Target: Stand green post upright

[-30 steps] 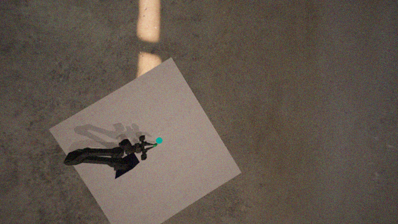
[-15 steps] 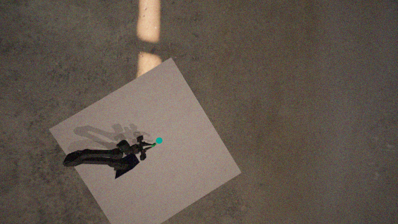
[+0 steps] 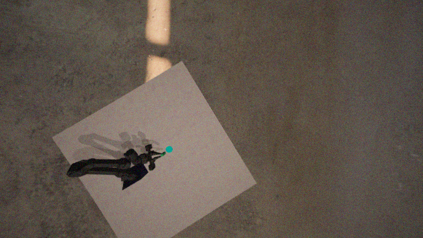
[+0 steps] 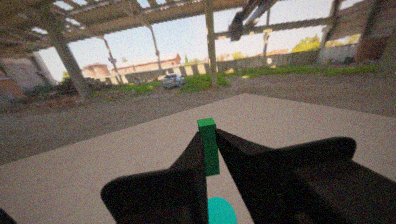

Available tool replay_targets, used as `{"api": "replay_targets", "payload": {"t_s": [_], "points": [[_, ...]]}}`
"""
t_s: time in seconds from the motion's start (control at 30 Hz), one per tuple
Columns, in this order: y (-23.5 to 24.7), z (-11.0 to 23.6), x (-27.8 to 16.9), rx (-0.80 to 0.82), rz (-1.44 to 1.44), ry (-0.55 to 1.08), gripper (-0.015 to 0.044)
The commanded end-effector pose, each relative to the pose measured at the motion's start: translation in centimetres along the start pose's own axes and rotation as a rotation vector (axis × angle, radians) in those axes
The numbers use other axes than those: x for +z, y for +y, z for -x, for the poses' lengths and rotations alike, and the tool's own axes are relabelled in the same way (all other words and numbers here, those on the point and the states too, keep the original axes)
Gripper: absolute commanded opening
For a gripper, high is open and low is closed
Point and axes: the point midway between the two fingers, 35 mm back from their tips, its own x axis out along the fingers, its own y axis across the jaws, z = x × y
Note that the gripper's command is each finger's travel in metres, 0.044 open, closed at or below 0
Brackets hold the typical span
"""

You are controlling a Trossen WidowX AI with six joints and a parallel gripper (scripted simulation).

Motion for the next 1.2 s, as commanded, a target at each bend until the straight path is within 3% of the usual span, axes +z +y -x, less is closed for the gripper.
{"api": "replay_targets", "payload": {"t_s": [0.0, 1.17], "points": [[-0.2, -0.1, -0.7, -0.007, -0.005, 0.006, 0.0023], [-0.2, -0.8, -8.4, -0.009, -0.006, 0.007, 0.0023]]}}
